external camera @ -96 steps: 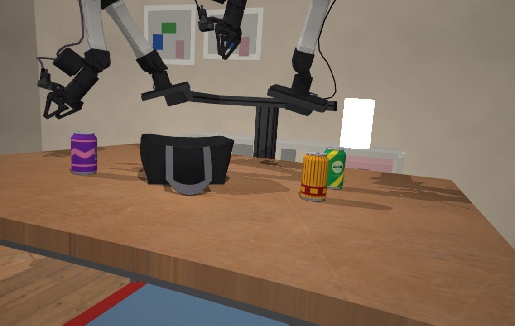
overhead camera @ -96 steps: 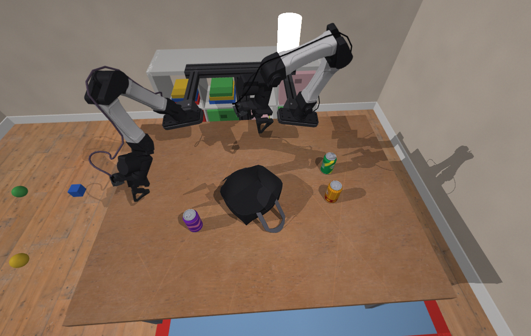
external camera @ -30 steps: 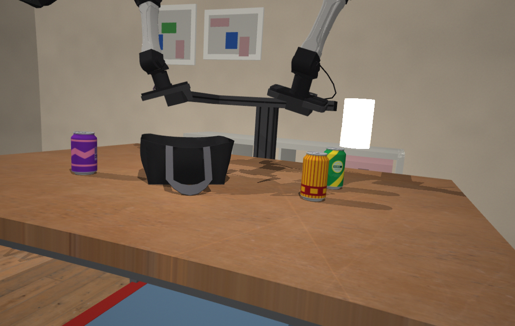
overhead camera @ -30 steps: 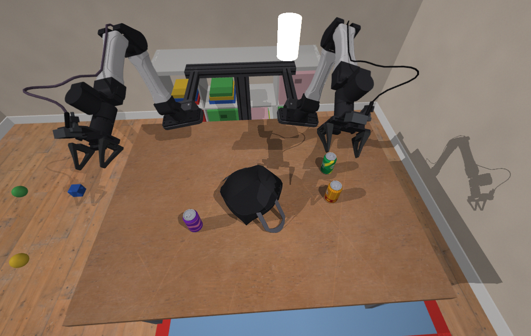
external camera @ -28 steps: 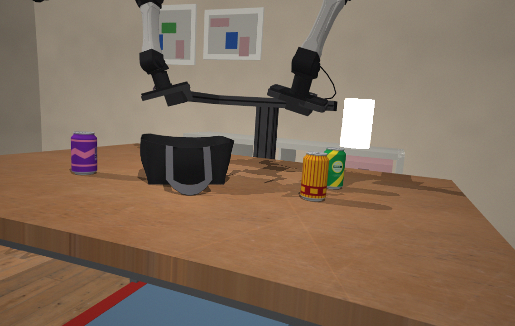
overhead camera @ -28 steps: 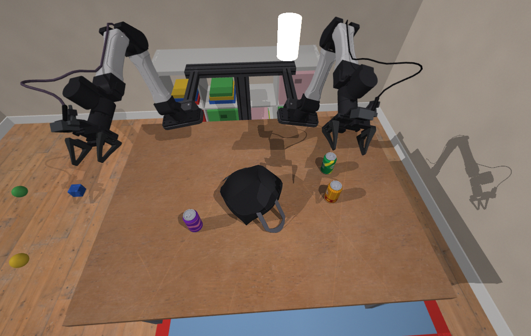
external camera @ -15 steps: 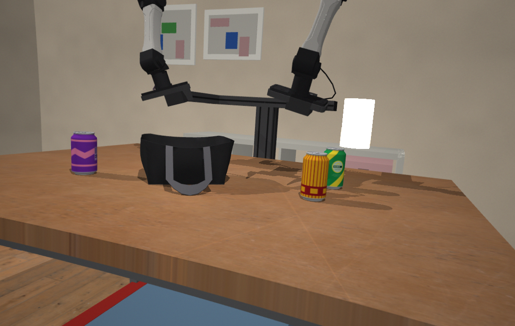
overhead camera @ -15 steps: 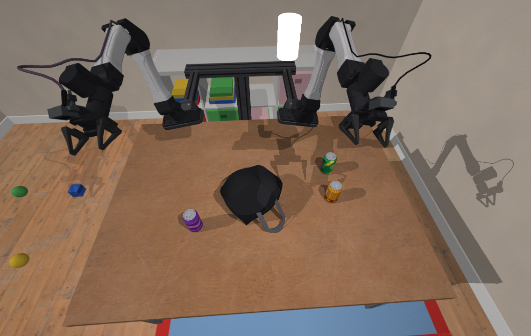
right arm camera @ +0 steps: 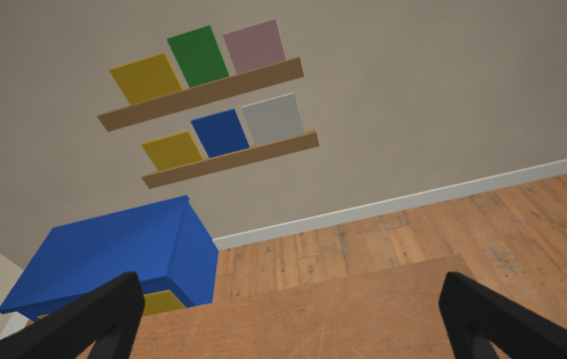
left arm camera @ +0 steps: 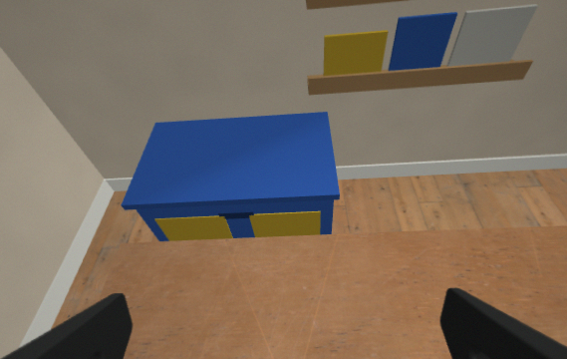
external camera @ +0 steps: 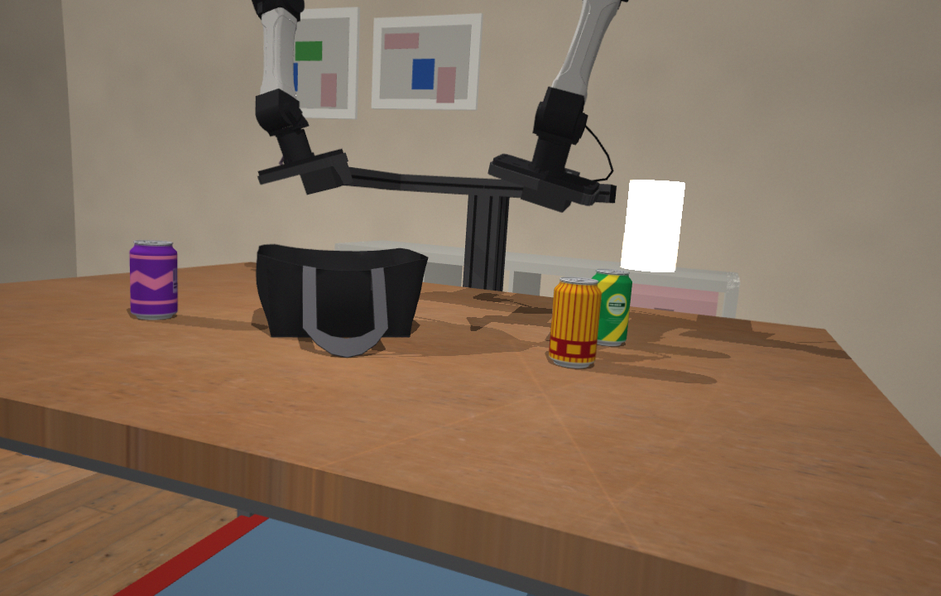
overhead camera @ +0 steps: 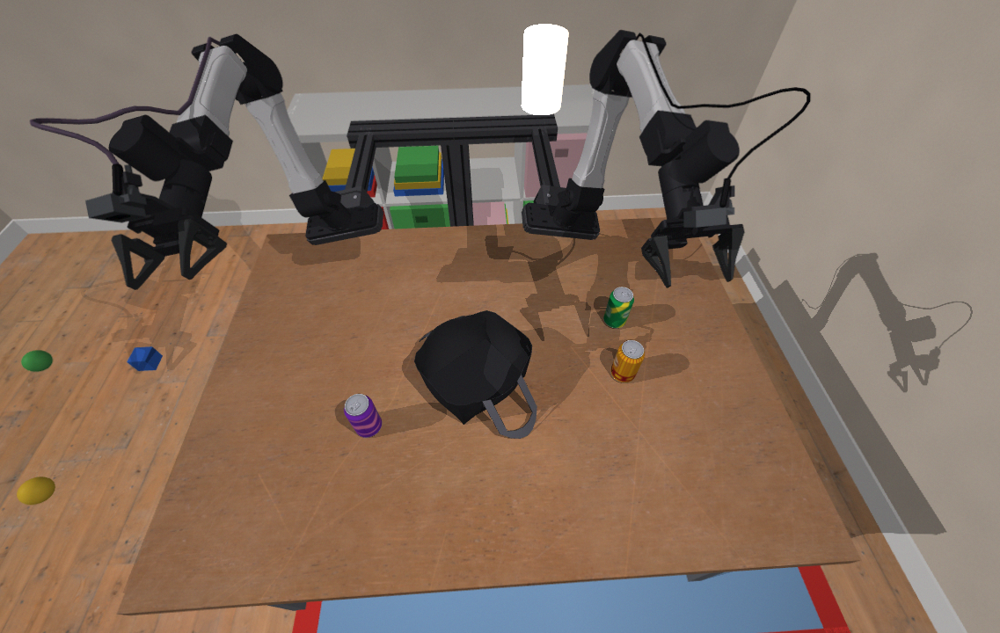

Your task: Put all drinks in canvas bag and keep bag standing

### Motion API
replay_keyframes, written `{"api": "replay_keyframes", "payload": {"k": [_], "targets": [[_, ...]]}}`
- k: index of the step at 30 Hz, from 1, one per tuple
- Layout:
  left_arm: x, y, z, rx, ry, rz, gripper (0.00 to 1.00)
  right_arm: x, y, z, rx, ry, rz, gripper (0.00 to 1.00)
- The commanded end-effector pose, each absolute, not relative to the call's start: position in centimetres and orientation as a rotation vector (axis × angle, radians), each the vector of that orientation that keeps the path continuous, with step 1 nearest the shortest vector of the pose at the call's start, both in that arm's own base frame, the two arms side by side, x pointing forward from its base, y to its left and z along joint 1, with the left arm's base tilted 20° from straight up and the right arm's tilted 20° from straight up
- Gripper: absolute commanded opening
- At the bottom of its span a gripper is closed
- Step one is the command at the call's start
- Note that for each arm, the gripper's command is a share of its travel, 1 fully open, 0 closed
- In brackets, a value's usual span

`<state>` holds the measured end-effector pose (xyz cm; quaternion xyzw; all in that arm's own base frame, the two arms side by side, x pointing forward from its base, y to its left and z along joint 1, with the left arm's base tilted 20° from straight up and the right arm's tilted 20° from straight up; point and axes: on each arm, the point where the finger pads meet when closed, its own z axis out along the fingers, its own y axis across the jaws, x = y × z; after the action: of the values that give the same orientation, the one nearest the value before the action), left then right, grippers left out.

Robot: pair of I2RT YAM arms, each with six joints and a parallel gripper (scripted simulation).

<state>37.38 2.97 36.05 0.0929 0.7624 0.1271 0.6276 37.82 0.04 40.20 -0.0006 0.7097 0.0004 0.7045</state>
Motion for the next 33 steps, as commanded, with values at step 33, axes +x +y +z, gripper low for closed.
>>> {"api": "replay_keyframes", "payload": {"k": [33], "targets": [[22.1, 10.4, 24.2, 1.943, 2.231, 0.7, 1.0, 37.7, 0.1, 41.7, 0.007, 1.527, 0.001, 1.0]]}}
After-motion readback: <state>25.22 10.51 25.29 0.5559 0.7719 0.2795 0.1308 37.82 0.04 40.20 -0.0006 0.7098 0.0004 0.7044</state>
